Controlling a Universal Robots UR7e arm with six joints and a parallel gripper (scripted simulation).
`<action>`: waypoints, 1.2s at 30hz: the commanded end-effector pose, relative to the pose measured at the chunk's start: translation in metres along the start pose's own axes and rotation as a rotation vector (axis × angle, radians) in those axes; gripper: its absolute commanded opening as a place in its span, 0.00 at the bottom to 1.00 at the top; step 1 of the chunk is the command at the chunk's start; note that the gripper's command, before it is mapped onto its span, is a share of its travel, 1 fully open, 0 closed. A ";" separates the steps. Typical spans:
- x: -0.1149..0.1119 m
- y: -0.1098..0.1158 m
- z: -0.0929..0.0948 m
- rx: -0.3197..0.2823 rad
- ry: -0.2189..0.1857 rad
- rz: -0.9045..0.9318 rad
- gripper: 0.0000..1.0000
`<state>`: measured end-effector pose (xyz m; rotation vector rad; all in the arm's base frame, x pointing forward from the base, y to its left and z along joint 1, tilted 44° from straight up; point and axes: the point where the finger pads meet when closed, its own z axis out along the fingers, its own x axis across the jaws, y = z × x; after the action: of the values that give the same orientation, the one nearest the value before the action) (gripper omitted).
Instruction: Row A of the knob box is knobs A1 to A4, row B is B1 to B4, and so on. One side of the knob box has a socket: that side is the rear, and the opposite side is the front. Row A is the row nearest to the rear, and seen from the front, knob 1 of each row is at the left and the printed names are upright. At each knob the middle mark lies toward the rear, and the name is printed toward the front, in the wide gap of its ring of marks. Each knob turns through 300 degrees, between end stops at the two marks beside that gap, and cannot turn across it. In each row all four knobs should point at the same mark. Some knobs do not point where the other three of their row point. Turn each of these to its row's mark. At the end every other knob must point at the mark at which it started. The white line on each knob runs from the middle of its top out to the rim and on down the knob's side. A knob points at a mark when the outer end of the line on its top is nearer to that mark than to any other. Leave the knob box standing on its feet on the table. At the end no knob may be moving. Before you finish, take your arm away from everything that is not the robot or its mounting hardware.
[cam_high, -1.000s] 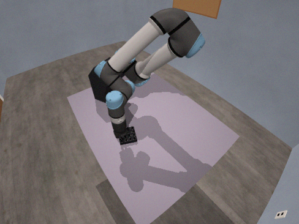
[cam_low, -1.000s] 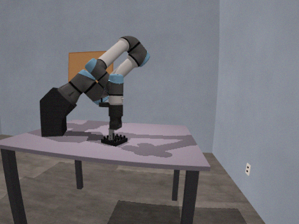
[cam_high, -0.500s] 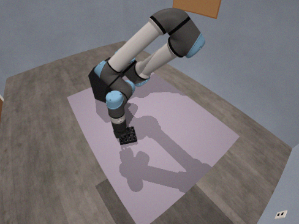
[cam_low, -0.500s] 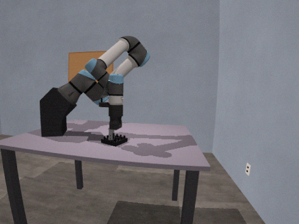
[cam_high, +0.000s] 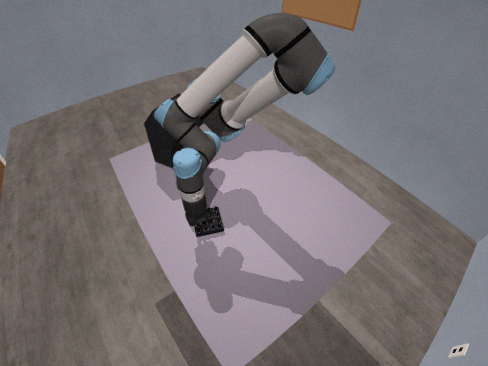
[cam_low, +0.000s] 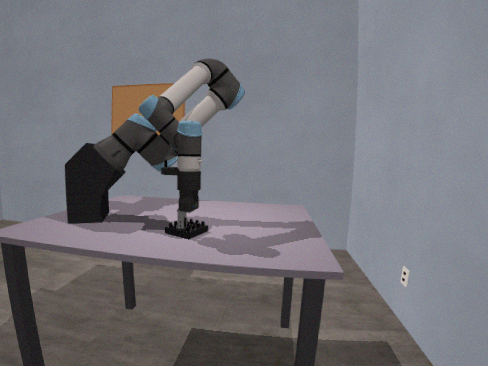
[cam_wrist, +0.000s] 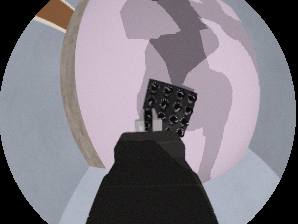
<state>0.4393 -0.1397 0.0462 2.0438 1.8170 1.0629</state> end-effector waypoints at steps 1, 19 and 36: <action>0.000 0.000 0.000 -0.001 -0.001 -0.023 0.30; 0.000 0.000 0.000 -0.001 -0.001 -0.245 0.30; 0.000 0.000 0.000 0.000 -0.001 -0.571 0.30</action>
<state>0.4394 -0.1397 0.0462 1.4605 2.1589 0.9052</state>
